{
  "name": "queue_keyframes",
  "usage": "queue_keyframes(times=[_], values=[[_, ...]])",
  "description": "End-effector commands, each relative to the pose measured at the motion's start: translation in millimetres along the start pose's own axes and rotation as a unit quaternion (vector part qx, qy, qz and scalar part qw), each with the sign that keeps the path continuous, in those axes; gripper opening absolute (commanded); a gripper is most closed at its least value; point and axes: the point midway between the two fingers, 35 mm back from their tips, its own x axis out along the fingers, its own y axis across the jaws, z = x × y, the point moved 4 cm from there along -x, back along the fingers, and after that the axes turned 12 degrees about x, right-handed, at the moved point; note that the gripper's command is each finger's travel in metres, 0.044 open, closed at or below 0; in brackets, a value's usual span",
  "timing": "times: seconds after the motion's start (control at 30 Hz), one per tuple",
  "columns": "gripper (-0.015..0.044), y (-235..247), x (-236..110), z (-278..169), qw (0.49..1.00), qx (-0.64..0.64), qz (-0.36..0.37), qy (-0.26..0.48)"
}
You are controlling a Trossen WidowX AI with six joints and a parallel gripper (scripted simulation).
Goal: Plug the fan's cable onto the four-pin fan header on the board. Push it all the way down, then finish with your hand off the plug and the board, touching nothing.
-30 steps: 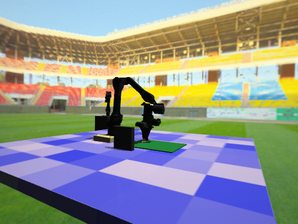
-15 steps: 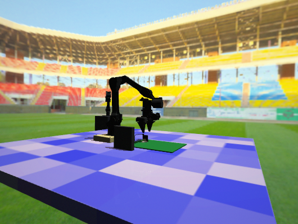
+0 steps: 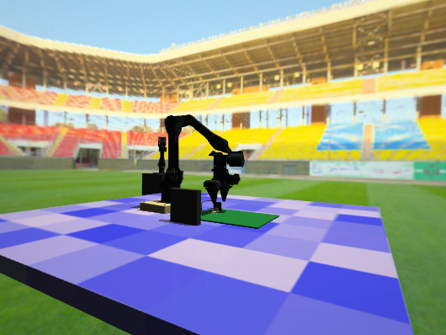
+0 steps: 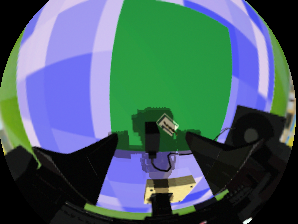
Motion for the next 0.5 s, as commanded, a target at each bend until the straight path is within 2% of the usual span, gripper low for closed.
queue_keyframes(times=[0.0, 0.47], values=[[0.044, 0, 9, -1, 1.0, -0.002, 0.001, 0.003], [0.044, 0, 27, -3, 1.0, -0.002, 0.001, 0.003]])
